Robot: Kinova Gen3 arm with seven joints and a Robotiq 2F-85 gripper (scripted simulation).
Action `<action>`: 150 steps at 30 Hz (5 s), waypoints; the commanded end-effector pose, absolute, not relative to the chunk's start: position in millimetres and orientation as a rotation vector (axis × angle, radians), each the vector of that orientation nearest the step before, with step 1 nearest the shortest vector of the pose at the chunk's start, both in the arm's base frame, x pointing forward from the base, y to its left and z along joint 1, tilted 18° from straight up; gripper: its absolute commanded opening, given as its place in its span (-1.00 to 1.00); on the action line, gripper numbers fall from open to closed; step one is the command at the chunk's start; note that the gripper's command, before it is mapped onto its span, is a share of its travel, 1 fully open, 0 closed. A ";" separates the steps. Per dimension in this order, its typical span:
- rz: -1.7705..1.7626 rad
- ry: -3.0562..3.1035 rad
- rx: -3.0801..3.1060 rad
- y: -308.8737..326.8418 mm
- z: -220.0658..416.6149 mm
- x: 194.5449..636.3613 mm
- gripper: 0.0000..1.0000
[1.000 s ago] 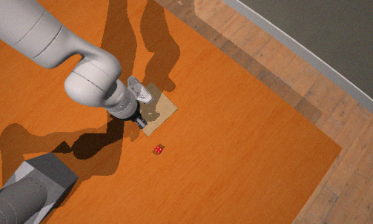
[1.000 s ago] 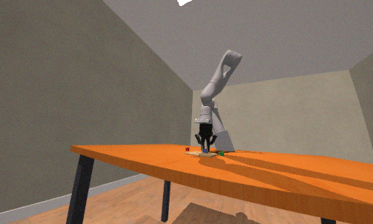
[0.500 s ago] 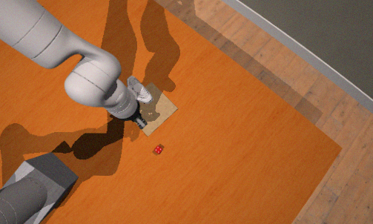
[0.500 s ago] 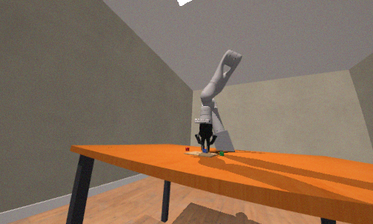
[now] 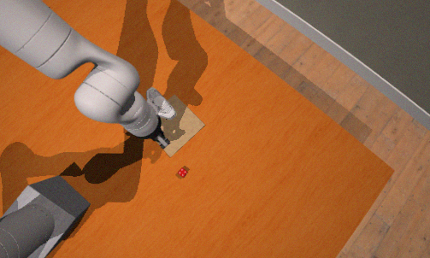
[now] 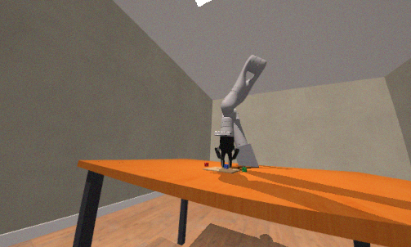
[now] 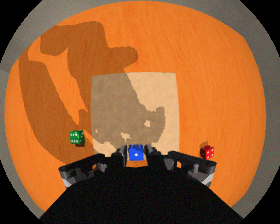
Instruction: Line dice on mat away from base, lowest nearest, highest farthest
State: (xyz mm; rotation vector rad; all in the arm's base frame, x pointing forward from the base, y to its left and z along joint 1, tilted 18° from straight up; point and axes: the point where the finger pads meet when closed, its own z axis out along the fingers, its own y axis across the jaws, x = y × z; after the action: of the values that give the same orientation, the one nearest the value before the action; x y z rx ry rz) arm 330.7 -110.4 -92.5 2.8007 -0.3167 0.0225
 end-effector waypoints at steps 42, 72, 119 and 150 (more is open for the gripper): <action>0.024 -0.317 2.801 -91.6 -36.7 332.3 -0.30; 0.024 -0.317 2.801 -81.6 -6.8 332.9 1.00; 0.092 -0.813 2.708 -97.3 -4.8 326.9 1.00; 0.301 -2.162 1.921 -143.0 2.5 308.2 1.00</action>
State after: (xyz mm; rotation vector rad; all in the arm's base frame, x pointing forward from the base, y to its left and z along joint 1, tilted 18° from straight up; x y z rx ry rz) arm 311.7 -136.9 2.1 1.9833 -2.1065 0.2940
